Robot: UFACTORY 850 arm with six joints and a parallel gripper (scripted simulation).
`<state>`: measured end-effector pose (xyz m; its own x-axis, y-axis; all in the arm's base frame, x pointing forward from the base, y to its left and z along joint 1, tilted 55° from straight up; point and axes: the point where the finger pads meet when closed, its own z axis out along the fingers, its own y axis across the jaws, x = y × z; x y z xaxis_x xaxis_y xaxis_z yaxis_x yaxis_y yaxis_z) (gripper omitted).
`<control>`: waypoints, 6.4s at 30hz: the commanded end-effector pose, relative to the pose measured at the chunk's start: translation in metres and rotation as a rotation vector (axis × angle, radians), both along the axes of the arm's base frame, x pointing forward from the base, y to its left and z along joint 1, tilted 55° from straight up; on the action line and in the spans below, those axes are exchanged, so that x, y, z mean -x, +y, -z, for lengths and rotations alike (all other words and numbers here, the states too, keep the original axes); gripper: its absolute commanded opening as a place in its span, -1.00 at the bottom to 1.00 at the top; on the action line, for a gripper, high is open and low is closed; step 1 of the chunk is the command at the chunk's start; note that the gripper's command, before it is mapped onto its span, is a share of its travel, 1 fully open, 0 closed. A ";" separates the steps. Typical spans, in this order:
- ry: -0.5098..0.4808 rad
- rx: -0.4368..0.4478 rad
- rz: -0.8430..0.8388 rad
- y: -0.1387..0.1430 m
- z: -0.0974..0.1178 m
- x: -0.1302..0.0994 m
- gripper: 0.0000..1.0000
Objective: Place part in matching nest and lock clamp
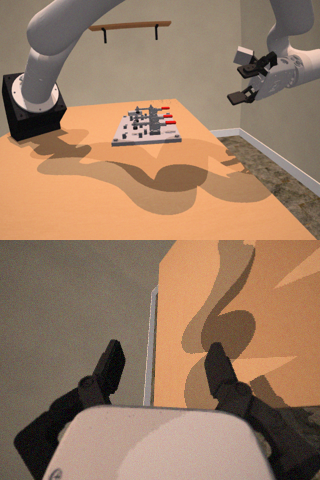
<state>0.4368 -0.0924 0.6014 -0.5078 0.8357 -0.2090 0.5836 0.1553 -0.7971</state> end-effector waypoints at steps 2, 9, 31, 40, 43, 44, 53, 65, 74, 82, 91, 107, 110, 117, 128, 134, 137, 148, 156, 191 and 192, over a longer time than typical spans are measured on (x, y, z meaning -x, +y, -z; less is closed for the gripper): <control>-0.001 0.000 0.000 0.000 -0.001 0.000 1.00; -0.001 0.000 0.000 0.000 -0.001 0.000 1.00; -0.079 -0.001 0.055 0.012 0.014 0.004 1.00; -0.236 -0.004 0.178 0.037 0.045 0.014 1.00; -0.343 -0.006 0.252 0.053 0.066 0.020 1.00; -0.344 -0.006 0.253 0.053 0.066 0.020 1.00; -0.576 -0.009 0.415 0.088 0.112 0.035 1.00; -0.938 -0.018 0.671 0.143 0.185 0.058 1.00; -1.090 -0.020 0.778 0.166 0.215 0.068 1.00; -1.247 -0.010 0.878 0.189 0.246 0.077 1.00; -1.347 -0.013 0.950 0.204 0.266 0.083 1.00; -1.515 -0.016 1.070 0.230 0.298 0.093 1.00; -1.564 -0.022 1.108 0.238 0.308 0.097 1.00; -1.637 -0.019 1.157 0.248 0.322 0.101 1.00; -1.751 -0.019 1.238 0.266 0.344 0.108 1.00; -1.816 -0.023 1.285 0.276 0.357 0.112 1.00; -1.839 -0.020 1.300 0.280 0.362 0.114 1.00; -2.000 -0.020 1.413 0.304 0.395 0.124 1.00; -2.091 -0.019 1.479 0.319 0.413 0.129 1.00; -2.154 -0.024 1.523 0.328 0.426 0.133 -1.00; -2.154 -0.024 1.523 0.328 0.426 0.133 -1.00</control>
<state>0.3033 0.2350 0.1747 0.7504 0.2779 0.5997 -0.1485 -0.8133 0.5626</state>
